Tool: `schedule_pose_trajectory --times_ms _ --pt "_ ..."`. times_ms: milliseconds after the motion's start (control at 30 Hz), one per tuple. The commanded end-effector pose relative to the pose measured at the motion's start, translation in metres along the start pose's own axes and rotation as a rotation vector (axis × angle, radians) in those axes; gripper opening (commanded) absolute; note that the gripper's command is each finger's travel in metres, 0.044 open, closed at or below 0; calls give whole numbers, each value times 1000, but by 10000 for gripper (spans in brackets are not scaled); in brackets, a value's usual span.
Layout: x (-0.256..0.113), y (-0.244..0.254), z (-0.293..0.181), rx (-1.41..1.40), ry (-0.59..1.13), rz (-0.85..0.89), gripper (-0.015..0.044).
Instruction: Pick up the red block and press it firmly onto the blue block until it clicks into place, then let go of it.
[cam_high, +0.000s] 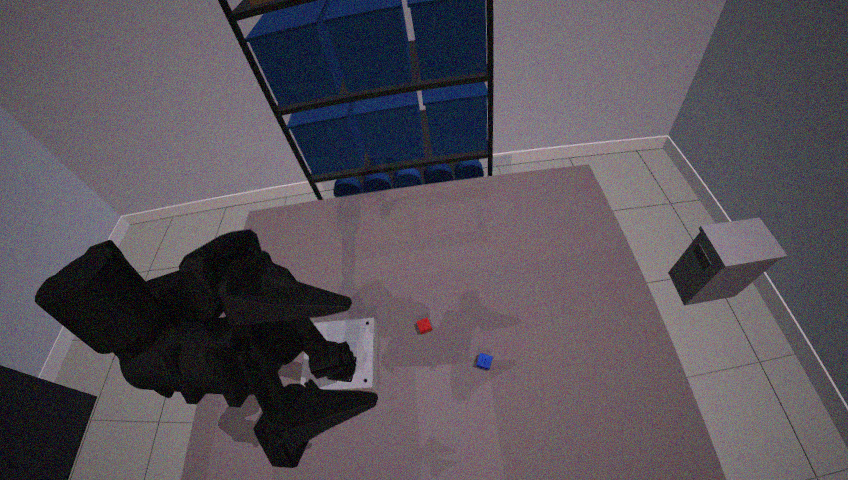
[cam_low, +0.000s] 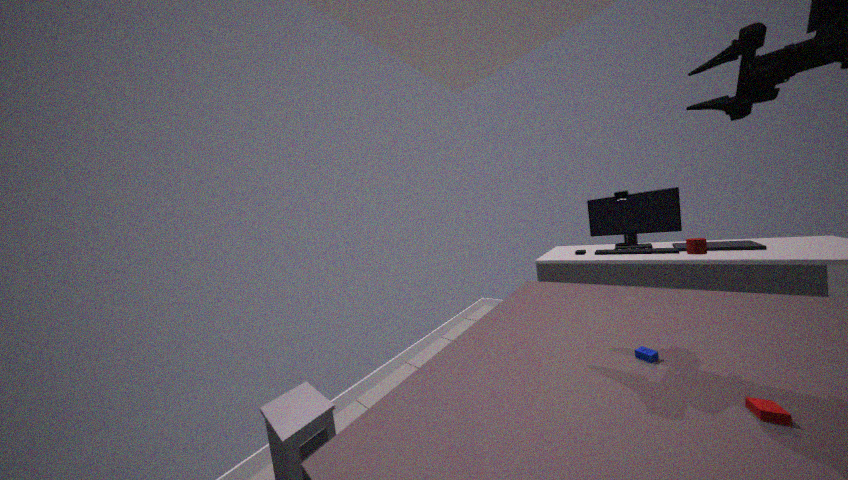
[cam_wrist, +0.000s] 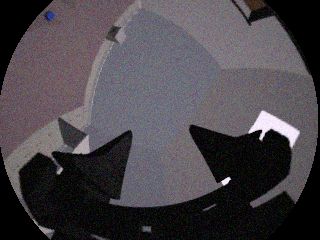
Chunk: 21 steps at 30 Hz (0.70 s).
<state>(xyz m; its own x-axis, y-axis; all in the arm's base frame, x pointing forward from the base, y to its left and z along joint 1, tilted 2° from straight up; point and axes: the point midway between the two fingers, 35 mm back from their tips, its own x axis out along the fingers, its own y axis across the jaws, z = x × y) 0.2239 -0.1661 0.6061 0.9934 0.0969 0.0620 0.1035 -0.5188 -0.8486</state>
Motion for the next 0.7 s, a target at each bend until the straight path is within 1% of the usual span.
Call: schedule_pose_trajectory --times_ms 0,33,67,200,333,500,667 --pt "0 0 0 0 0 0 426" --pt "1 1 0 14 -2 0 440" --pt "6 5 2 56 -8 0 440" --pt "41 34 18 371 -59 25 440" --pt "79 65 49 683 -119 96 440" --pt "120 102 106 1039 -187 252 440" --pt "148 135 181 1335 -225 479 440"
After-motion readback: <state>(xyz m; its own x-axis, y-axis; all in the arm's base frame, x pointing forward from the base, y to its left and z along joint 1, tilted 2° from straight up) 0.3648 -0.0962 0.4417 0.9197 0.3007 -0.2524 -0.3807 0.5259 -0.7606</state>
